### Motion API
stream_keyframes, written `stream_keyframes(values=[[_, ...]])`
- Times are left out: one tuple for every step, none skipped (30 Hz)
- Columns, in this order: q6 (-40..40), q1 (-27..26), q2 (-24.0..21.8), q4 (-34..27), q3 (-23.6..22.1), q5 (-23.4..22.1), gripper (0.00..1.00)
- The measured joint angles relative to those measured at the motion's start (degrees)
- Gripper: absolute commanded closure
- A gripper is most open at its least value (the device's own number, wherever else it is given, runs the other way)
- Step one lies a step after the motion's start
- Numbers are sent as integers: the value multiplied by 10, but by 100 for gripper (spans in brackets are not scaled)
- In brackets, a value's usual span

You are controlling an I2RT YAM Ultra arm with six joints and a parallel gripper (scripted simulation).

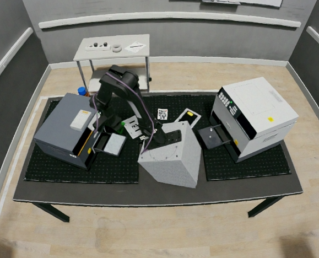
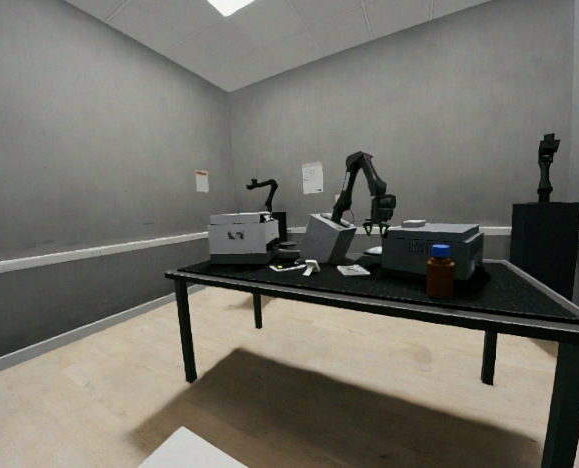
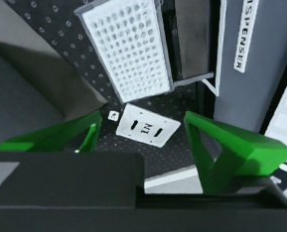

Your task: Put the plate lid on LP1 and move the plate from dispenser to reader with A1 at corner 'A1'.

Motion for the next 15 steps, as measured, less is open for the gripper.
stream_keyframes(values=[[-5, 5, -4, 0, -2, 0, 0], [-11, 7, -6, 0, -3, 2, 0], [-16, 11, -9, 0, -4, 3, 0], [-23, 17, -12, 0, -6, 5, 0], [-28, 23, -17, 0, -9, 7, 0], [-32, 31, -21, 0, -11, 9, 0], [-38, 39, -26, 0, -14, 10, 0], [-44, 47, -31, 0, -17, 12, 0], [-50, 55, -37, 0, -20, 13, 0], [-56, 63, -43, 0, -23, 14, 0], [-63, 71, -48, 0, -25, 16, 0], [-68, 80, -54, -1, -28, 18, 0], [-71, 87, -58, -2, -29, 19, 0], [-73, 92, -61, -3, -29, 19, 0], [-75, 93, -60, -2, -29, 19, 0]])
